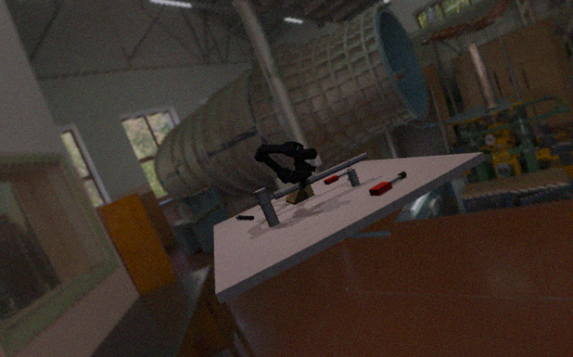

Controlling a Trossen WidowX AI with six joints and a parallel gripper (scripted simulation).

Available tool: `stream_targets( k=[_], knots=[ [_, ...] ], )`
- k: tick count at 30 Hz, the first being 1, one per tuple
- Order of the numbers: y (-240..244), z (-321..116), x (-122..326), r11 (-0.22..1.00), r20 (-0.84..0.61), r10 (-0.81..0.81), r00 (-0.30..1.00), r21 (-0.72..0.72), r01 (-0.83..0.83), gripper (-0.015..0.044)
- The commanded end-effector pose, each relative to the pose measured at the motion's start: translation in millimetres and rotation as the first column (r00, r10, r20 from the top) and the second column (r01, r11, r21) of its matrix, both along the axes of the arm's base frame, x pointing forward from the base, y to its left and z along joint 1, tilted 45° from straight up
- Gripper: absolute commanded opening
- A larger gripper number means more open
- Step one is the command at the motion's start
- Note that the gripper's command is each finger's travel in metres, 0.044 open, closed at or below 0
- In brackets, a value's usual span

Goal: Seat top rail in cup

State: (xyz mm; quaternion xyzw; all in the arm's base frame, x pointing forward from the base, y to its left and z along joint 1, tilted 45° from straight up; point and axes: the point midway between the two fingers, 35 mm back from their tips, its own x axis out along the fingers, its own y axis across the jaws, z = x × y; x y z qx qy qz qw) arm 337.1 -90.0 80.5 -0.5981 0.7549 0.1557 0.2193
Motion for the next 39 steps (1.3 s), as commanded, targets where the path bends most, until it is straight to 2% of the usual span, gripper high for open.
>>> stream_targets(
  k=[1,39],
  knots=[
    [-2,5,1,1.000,-0.002,0.007,1.000,-0.012,-0.007,0.0000],
    [-7,12,-1,1.000,-0.001,-0.001,1.000,0.002,0.001,0.0000]
  ],
)
